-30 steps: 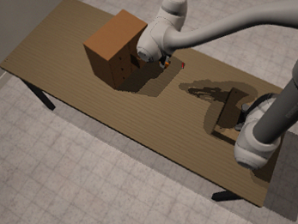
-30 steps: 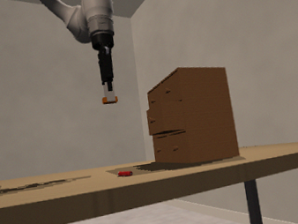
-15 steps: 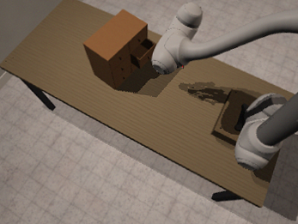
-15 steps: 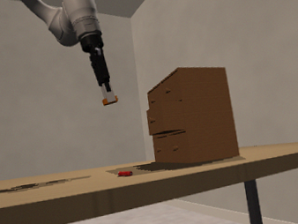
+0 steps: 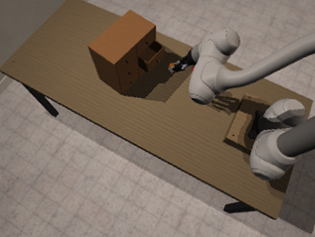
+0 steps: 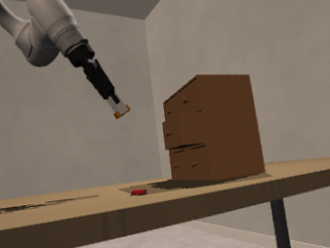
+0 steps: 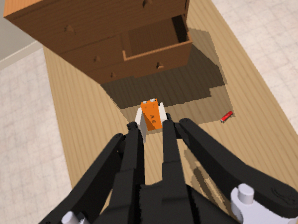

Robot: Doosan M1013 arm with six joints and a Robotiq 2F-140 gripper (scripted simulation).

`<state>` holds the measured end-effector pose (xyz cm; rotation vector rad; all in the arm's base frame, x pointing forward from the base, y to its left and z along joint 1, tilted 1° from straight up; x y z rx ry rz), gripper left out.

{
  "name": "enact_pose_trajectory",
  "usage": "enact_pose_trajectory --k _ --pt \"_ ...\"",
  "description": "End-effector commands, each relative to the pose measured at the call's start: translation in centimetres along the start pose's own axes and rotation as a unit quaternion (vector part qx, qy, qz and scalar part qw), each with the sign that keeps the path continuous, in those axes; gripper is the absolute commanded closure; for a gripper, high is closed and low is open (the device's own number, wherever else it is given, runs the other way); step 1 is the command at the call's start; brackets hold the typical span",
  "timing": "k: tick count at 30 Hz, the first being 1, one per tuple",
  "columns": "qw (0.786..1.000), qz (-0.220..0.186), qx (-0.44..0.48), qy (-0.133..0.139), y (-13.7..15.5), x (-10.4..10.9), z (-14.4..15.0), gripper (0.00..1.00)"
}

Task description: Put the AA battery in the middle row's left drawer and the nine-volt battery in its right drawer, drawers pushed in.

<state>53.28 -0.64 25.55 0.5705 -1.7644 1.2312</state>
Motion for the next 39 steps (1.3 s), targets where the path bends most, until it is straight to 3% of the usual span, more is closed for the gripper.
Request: enact_pose_trajectory --k 1,17,39 --pt "0.998 0.059 -0.002 -0.003 1.2 -0.2 0.3 0.86" --pt "0.992 0.125 -0.001 -0.019 2.6 -0.5 0.7 0.86" --pt "0.983 0.181 -0.001 -0.033 3.9 -0.8 1.0 0.86"
Point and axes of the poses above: the point where the finger pads meet when closed, its own x axis back along the fingers, its own z axis across the jaws, y = z × x, the point moved 9 cm from there along x, back along the fingers, and after that the axes turned 14 degrees about -x, right-handed, at the moved point
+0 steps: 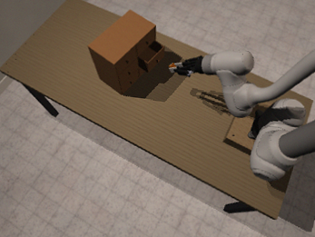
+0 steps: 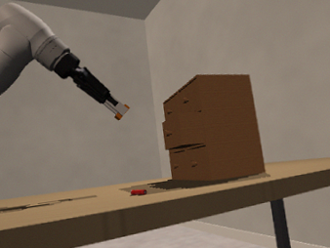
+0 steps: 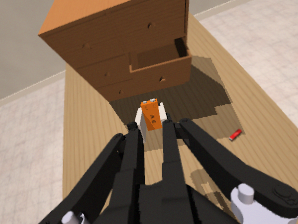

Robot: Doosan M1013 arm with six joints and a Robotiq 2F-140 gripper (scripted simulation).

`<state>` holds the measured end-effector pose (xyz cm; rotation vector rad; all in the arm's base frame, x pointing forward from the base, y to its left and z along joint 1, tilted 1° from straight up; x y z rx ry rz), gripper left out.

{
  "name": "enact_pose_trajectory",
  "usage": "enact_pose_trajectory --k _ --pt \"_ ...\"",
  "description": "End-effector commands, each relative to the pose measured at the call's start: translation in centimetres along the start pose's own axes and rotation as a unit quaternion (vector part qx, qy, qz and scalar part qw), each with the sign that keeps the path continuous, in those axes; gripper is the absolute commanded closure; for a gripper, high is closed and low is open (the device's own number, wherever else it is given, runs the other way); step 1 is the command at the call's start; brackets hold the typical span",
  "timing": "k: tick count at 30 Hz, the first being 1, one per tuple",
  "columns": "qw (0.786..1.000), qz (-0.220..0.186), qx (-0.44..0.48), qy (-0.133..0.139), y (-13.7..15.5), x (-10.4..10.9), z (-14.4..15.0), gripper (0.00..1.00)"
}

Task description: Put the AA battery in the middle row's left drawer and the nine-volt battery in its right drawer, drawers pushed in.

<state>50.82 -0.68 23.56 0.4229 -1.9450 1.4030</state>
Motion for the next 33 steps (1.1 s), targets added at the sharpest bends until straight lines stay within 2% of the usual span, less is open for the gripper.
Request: enact_pose_trajectory --k 1,14,33 --pt "0.998 0.062 -0.002 0.008 1.2 -0.1 -0.2 0.86" --pt "0.991 0.134 0.000 -0.011 2.8 -0.3 0.2 0.86" --pt "0.980 0.197 0.001 -0.026 4.2 -0.6 0.5 0.86"
Point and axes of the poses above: the point where the finger pads meet when closed, its own x axis back along the fingers, its own z axis across the jaws, y = z × x, the point moved 9 cm from there along x, back along the fingers, and after that the axes turned 14 degrees about -x, right-handed, at the moved point
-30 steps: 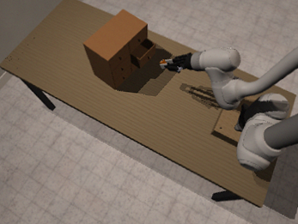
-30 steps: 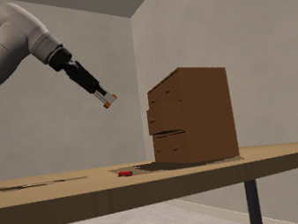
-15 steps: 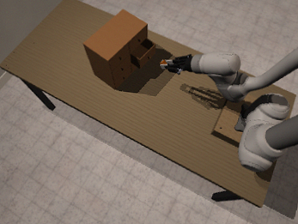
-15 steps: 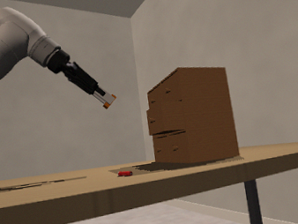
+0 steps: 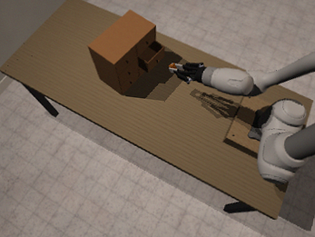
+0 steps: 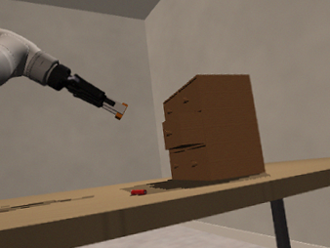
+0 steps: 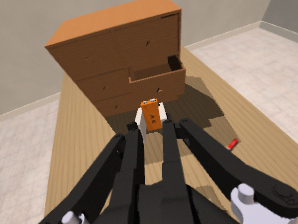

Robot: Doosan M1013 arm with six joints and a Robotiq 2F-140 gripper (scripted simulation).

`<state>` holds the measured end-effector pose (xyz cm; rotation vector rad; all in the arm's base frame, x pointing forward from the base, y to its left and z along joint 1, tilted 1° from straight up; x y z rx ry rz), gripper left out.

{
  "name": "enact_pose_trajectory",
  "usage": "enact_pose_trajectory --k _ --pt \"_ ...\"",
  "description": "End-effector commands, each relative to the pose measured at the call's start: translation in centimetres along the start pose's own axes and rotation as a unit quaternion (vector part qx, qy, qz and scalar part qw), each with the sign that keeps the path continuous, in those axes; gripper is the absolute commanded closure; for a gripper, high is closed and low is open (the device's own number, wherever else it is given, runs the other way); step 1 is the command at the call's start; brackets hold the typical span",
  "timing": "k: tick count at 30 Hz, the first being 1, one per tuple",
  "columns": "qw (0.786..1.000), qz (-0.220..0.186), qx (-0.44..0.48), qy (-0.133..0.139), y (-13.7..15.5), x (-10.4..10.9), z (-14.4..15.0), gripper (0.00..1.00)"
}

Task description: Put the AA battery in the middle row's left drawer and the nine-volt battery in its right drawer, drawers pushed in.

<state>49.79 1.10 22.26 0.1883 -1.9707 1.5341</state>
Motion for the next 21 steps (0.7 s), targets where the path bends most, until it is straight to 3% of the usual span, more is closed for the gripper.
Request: enact_pose_trajectory --k 1,21 --pt "0.993 0.100 -0.013 -0.057 2.15 -0.39 1.52 0.86" --pt "0.993 0.105 -0.014 -0.059 2.23 -0.46 1.52 0.86"
Point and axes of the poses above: the point where the finger pads meet when closed, its own x axis back along the fingers, its own z axis across the jaws, y = z × x, the point moved 9 cm from there along x, back along the fingers, and after that the axes turned 14 degrees about -x, right-handed, at the moved point
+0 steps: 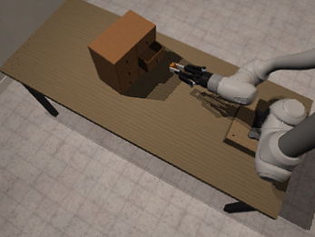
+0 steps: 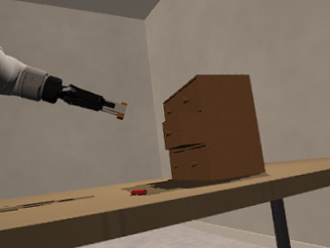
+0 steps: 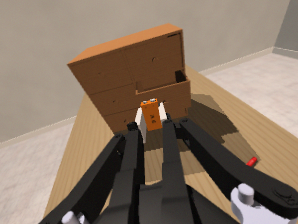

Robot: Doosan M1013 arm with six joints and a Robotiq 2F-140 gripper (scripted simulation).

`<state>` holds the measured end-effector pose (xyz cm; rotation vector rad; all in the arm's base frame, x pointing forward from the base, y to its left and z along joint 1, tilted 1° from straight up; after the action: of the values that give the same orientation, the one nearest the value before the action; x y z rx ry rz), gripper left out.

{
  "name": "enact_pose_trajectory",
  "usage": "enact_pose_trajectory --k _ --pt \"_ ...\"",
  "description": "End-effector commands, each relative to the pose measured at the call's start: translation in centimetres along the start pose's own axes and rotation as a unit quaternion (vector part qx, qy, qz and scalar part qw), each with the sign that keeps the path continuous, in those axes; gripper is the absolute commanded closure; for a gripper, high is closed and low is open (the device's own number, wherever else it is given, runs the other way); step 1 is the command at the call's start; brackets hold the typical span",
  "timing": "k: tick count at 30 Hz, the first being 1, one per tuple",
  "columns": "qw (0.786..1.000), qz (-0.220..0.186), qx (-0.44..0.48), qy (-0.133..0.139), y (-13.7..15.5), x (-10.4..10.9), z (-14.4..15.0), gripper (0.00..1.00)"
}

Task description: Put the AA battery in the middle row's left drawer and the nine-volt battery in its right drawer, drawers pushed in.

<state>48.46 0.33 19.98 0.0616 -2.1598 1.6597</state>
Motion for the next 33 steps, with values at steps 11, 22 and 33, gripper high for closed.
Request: enact_pose_trajectory --k 11,22,33 --pt "1.000 0.000 0.000 0.000 -0.4 -1.2 -0.1 0.86" --pt "1.000 0.000 0.000 0.000 -1.2 -3.3 -0.3 0.86" --pt "1.000 0.000 0.000 0.000 -2.3 -6.4 -0.5 0.86"
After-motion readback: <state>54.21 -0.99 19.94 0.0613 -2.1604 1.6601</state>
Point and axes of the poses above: the point where the finger pads meet when closed, its own x axis back along the fingers, its own z axis across the jaws, y = z × x, the point moved 9 cm from there along x, back along the fingers, and after that the axes turned 14 degrees about -x, right-handed, at the moved point
